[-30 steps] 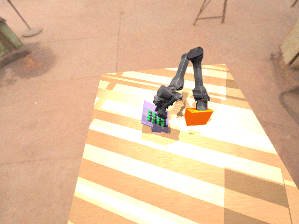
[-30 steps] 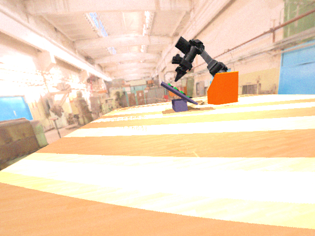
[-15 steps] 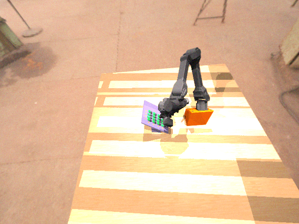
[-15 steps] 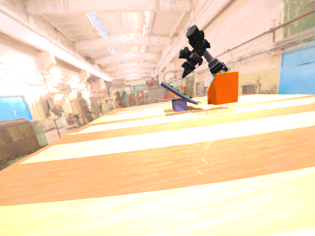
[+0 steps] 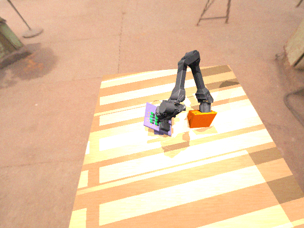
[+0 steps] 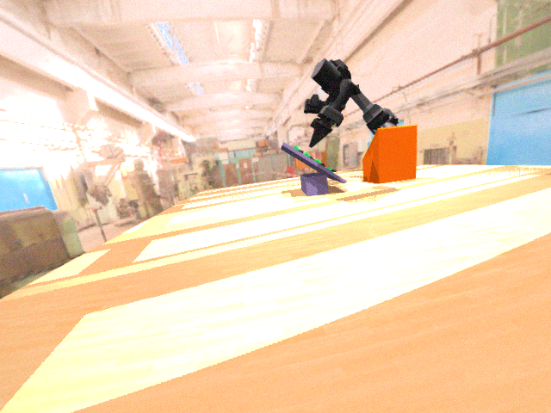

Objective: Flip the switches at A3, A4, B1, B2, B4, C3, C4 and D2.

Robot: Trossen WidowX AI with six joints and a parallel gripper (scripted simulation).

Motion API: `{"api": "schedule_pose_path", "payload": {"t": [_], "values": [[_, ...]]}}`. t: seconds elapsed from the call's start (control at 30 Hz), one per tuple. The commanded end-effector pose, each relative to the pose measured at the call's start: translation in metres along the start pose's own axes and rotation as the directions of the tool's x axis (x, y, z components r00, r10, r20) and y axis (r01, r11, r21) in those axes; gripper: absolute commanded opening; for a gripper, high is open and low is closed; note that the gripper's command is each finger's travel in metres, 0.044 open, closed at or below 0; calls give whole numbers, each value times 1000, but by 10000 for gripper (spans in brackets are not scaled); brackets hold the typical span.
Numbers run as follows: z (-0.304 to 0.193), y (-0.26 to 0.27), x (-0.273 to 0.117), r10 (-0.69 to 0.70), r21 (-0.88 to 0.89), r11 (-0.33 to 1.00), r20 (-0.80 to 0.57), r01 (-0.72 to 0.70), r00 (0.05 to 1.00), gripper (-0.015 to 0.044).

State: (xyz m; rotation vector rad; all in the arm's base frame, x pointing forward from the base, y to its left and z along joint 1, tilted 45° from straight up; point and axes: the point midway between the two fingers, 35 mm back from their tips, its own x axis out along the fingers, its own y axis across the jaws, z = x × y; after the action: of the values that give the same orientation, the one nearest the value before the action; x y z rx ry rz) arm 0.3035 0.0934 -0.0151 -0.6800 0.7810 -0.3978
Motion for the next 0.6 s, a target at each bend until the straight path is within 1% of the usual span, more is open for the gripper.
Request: {"api": "schedule_pose_path", "payload": {"t": [0.0,0.33,0.57], "values": [[-4,1,5,2,-11,1000,-8,-2,1000,0],[-4,1,18,2,-11,1000,-8,-2,1000,0],[-4,1,18,2,-11,1000,-8,-2,1000,0]]}}
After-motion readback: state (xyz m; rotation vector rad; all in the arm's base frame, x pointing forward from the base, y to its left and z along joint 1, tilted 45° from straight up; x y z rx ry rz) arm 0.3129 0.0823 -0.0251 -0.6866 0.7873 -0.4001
